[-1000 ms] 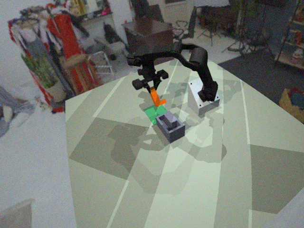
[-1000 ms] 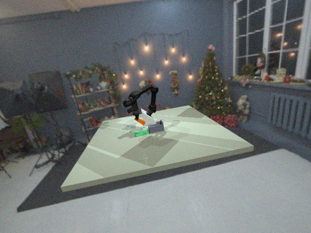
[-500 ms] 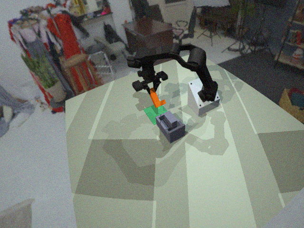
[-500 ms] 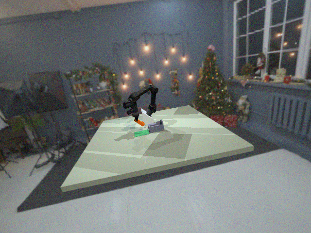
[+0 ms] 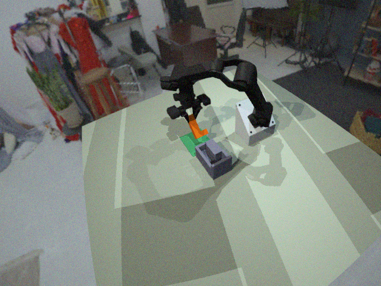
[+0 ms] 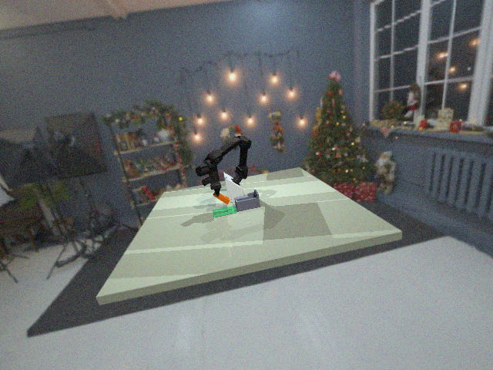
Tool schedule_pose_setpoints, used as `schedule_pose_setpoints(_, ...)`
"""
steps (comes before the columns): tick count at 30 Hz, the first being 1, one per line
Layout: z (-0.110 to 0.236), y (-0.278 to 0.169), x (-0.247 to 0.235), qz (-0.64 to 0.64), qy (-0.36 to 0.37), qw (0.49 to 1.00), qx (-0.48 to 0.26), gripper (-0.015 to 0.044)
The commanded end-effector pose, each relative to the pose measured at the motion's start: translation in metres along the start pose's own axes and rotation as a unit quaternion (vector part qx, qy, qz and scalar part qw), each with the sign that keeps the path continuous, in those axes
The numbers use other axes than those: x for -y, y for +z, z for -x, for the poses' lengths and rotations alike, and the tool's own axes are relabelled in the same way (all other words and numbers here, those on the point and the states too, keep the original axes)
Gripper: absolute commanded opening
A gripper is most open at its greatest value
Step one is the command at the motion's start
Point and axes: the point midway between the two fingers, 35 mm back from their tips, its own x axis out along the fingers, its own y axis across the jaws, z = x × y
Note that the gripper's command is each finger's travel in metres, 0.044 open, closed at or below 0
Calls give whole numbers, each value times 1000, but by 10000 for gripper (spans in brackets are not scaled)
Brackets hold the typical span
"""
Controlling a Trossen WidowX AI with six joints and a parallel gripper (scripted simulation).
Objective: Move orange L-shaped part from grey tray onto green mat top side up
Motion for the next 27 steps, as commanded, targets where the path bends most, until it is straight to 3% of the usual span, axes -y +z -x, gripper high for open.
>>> schedule_pose_setpoints(1,-7,-1,0,-2,0,1000,-3,0)
schedule_pose_setpoints(27,-46,-2,0,-2,1,1000,-4,0)
